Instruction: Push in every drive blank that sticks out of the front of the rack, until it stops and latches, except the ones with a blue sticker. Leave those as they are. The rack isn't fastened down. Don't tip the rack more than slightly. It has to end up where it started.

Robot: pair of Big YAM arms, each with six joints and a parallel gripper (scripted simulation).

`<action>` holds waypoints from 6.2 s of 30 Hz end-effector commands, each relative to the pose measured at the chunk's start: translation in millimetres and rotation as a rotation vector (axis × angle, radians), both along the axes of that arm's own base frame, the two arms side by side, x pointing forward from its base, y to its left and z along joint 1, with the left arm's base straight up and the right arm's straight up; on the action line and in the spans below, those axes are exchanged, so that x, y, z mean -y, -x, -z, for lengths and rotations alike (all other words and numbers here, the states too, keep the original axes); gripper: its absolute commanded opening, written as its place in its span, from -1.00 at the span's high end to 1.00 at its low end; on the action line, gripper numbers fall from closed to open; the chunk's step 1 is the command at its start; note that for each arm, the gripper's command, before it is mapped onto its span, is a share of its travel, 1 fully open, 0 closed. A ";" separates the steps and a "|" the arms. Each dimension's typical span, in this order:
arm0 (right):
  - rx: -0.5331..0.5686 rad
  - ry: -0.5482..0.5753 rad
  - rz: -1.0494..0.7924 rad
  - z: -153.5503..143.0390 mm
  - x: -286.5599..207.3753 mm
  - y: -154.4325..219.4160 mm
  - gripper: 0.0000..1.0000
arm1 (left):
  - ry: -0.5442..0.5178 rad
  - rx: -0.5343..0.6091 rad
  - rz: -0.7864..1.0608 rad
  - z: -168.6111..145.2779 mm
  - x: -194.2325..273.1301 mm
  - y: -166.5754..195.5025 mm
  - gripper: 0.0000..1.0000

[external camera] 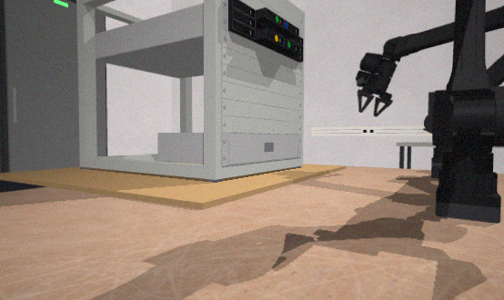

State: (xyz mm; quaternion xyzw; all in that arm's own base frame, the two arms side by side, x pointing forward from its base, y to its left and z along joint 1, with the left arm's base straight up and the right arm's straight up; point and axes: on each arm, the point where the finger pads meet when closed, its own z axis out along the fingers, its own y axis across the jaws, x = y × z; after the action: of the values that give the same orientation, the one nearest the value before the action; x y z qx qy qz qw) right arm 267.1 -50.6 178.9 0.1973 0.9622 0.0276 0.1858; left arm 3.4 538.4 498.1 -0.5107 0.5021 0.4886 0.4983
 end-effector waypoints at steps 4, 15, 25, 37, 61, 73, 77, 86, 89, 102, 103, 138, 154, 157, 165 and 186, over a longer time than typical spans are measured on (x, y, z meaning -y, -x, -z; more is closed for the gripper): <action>0.040 0.012 -0.023 -20.4 1.5 -10.2 -1.00 | -0.026 -0.018 -0.006 -2.4 -6.5 5.3 -1.00; 0.081 -0.031 0.011 -18.8 -16.6 -8.0 -1.00 | -0.026 -0.018 -0.006 -2.4 -6.5 5.3 -1.00; 0.197 -0.124 0.072 -50.1 -51.5 -11.6 -1.00 | -0.026 -0.018 -0.006 -2.4 -6.5 5.3 -1.00; 0.386 -0.344 0.205 -89.7 -129.5 -8.0 -1.00 | -0.026 -0.018 -0.006 -2.4 -6.5 5.3 -1.00; 0.803 -0.839 0.524 -203.1 -307.8 -7.1 -1.00 | -0.026 -0.018 -0.006 -2.4 -6.5 5.3 -1.00; 1.013 -1.021 0.670 -244.7 -386.1 -8.9 -1.00 | -0.026 -0.018 -0.006 -2.4 -6.5 5.3 -1.00; 1.029 -1.047 0.679 -249.3 -397.7 -5.3 -1.00 | -0.026 -0.018 -0.006 -2.4 -6.5 5.3 -1.00; 1.063 -1.075 0.713 -253.3 -409.2 -5.5 -1.00 | -0.026 -0.018 -0.006 -2.4 -6.5 5.3 -1.00; 1.063 -1.081 0.714 -253.4 -407.9 -3.9 -1.00 | -0.026 -0.018 -0.006 -2.4 -6.5 5.3 -1.00; 1.067 -1.084 0.721 -255.7 -404.9 -5.4 -1.00 | -0.026 -0.018 -0.006 -2.4 -6.5 5.3 -1.00; 1.067 -1.084 0.721 -255.7 -404.9 -5.4 -1.00 | -0.026 -0.018 -0.006 -2.4 -6.5 5.3 -1.00; 1.087 -1.090 0.702 -264.3 -378.7 -108.0 -1.00 | -0.026 -0.018 -0.006 -2.4 -6.5 5.3 -1.00; 1.087 -1.090 0.703 -264.3 -378.7 -108.0 -1.00 | -0.026 -0.018 -0.006 -2.4 -6.5 5.3 -1.00; 1.087 -1.090 0.703 -264.3 -378.7 -108.0 -1.00 | -0.026 -0.018 -0.006 -2.4 -6.5 5.3 -1.00; 1.087 -1.090 0.703 -264.3 -378.7 -108.0 -1.00 | -0.026 -0.018 -0.006 -2.4 -6.5 5.3 -1.00; 1.087 -1.090 0.703 -264.3 -378.7 -108.0 -1.00 | -0.026 -0.018 -0.006 -2.4 -6.5 5.3 -1.00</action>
State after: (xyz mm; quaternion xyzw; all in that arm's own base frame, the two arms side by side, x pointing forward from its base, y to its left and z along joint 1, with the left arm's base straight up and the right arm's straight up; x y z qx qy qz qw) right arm 375.5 323.4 405.8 0.5063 0.4967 0.4926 0.5043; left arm 3.4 538.4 498.1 -0.5103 0.5023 0.4888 0.4983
